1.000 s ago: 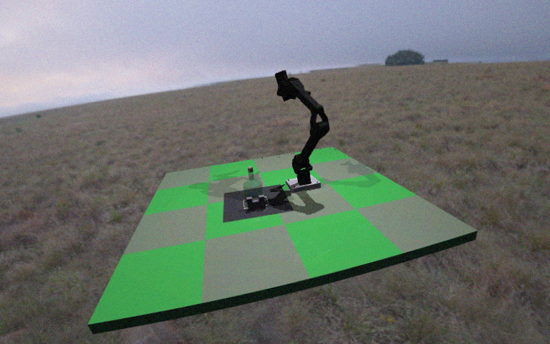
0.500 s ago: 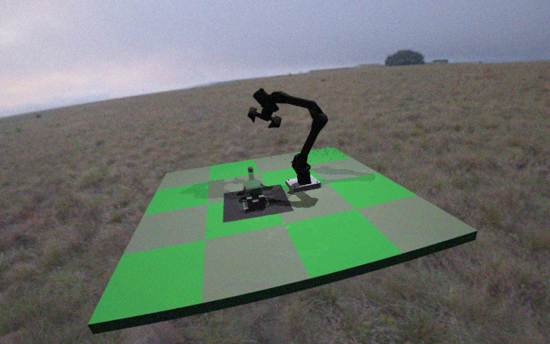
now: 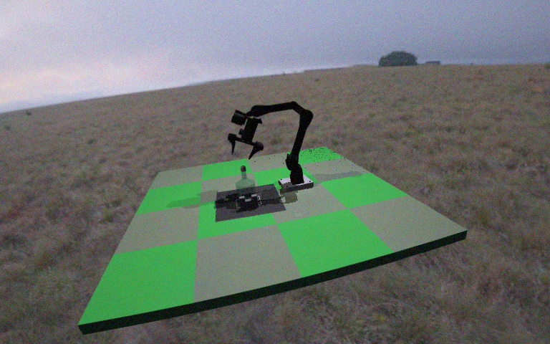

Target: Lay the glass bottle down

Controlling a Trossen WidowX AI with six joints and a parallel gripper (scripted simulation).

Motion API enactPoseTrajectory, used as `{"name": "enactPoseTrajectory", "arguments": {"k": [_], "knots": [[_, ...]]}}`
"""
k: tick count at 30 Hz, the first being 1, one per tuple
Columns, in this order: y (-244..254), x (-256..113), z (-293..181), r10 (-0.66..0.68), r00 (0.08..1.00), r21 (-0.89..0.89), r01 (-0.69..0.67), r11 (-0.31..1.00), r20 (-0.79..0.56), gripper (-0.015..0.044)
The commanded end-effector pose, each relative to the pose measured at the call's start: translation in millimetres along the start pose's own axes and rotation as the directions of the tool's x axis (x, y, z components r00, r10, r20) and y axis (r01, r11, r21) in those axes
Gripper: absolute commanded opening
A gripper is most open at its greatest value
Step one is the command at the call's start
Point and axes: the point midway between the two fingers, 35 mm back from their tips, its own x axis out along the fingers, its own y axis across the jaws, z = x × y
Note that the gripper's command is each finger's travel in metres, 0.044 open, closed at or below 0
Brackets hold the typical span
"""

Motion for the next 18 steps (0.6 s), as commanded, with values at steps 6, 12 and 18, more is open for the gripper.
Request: {"name": "enactPoseTrajectory", "arguments": {"k": [6,12,18], "knots": [[-3.3,18.0,-16.7,-0.166,0.984,-0.002,0.166,0.986,-0.060,0.0440],[-6.9,40.5,-19.1,-0.420,0.906,-0.015,0.420,0.908,-0.054,0.0440],[-7.1,41.0,-21.0,-0.428,0.902,-0.015,0.427,0.904,-0.053,0.0440]]}}
